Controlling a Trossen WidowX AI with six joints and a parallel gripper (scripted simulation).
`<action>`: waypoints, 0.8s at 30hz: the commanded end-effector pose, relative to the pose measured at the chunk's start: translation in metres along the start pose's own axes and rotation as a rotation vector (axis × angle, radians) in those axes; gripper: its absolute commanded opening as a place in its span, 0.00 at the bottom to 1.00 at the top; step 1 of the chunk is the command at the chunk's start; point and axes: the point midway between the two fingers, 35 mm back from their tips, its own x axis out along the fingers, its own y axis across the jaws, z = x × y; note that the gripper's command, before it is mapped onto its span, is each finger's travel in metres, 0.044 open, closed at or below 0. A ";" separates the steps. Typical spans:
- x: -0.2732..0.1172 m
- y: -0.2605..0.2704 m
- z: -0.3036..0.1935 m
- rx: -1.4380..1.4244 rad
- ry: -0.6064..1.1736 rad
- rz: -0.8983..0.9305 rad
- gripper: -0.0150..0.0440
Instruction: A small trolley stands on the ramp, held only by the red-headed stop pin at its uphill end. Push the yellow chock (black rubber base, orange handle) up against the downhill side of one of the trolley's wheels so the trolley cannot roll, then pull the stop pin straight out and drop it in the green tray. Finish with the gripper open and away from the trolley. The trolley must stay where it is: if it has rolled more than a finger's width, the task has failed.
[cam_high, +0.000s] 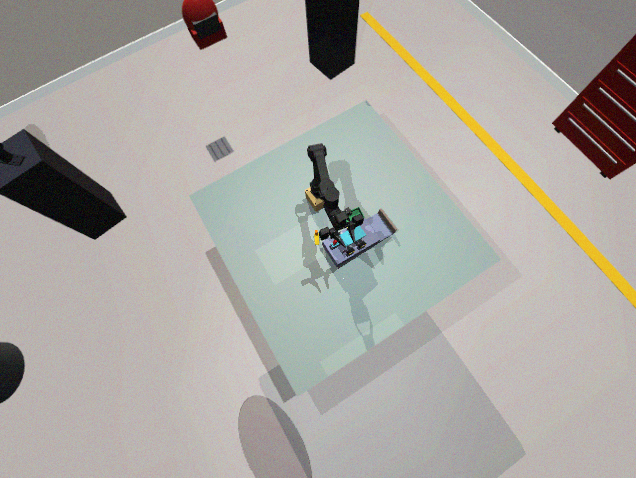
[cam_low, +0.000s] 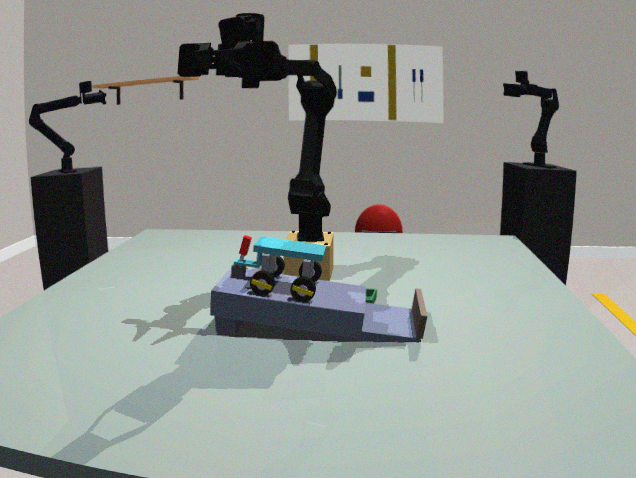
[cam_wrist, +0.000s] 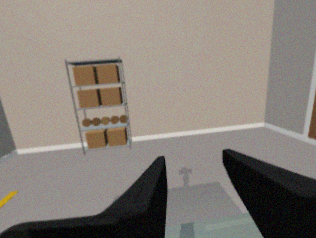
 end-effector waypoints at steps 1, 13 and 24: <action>-0.003 -0.018 -0.059 -0.168 0.203 -0.037 0.58; -0.063 -0.049 -0.209 -0.591 0.777 0.108 0.58; -0.166 -0.050 -0.307 -0.838 1.206 0.553 0.58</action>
